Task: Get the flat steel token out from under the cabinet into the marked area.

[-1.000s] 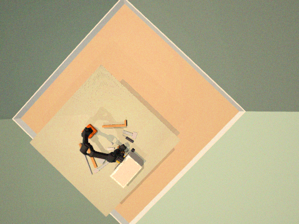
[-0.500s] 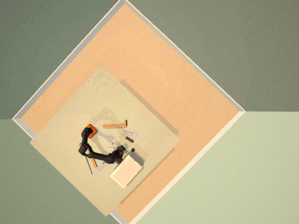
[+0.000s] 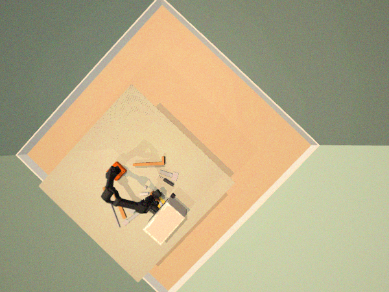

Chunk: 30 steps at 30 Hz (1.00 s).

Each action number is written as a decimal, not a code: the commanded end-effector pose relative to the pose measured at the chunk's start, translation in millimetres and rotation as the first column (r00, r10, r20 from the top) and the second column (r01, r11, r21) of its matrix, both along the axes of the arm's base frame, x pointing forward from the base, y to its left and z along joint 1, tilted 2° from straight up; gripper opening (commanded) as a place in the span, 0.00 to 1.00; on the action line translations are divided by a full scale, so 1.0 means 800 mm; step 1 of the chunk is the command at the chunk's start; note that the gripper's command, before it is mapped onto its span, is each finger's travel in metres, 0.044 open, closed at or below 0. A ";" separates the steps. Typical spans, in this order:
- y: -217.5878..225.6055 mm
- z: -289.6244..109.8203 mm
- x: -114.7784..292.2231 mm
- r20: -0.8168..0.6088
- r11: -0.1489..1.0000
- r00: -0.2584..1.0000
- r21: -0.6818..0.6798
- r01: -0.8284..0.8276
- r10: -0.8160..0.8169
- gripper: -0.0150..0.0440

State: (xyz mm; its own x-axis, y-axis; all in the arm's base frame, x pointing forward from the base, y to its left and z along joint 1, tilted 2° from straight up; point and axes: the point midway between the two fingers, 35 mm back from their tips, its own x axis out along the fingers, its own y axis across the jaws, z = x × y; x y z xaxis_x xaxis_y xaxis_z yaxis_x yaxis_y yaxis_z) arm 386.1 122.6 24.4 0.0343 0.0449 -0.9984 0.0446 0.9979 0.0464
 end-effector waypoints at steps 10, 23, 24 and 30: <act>0.001 -0.002 -0.017 -0.003 1.000 1.000 -0.005 0.003 -0.003 0.25; 0.002 -0.003 -0.033 -0.005 1.000 1.000 -0.005 0.003 -0.003 0.25; 0.002 -0.003 -0.034 -0.005 1.000 1.000 -0.005 0.003 -0.003 0.25; 0.003 -0.003 -0.041 -0.005 1.000 1.000 -0.005 0.003 -0.003 0.25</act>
State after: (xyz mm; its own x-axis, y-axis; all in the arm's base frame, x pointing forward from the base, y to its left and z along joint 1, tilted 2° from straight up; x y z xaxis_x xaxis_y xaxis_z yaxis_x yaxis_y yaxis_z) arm 357.6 124.5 22.9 0.0321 0.0404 -0.9987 0.0428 0.9982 0.0418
